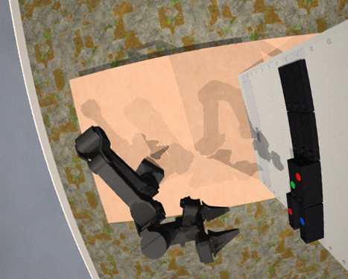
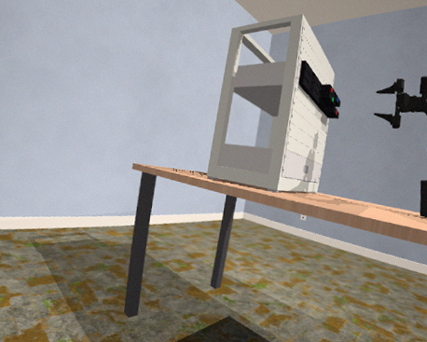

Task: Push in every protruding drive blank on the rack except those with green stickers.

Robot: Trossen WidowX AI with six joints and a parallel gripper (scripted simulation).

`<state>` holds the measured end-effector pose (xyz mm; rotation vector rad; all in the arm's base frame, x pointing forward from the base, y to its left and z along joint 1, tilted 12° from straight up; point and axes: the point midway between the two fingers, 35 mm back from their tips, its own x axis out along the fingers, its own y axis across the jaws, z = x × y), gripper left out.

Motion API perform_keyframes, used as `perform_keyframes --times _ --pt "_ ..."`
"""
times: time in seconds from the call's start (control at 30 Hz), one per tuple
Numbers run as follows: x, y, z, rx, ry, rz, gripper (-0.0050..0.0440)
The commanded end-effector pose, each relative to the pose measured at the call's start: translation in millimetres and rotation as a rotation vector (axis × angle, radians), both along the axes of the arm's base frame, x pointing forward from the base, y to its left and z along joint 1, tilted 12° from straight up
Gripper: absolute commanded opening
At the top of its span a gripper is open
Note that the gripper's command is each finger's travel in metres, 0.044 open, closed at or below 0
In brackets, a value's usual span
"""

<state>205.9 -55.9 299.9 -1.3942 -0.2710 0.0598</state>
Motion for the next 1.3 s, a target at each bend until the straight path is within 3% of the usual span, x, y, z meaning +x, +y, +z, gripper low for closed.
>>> perform_keyframes --times 0.0,0.63,1.27 --pt "0 1 4 -0.008 -0.006 0.002 0.0440" --pt "4 3 6 -0.008 -0.007 0.003 0.0440" --pt "29 20 18 -0.008 -0.007 0.003 0.0440"
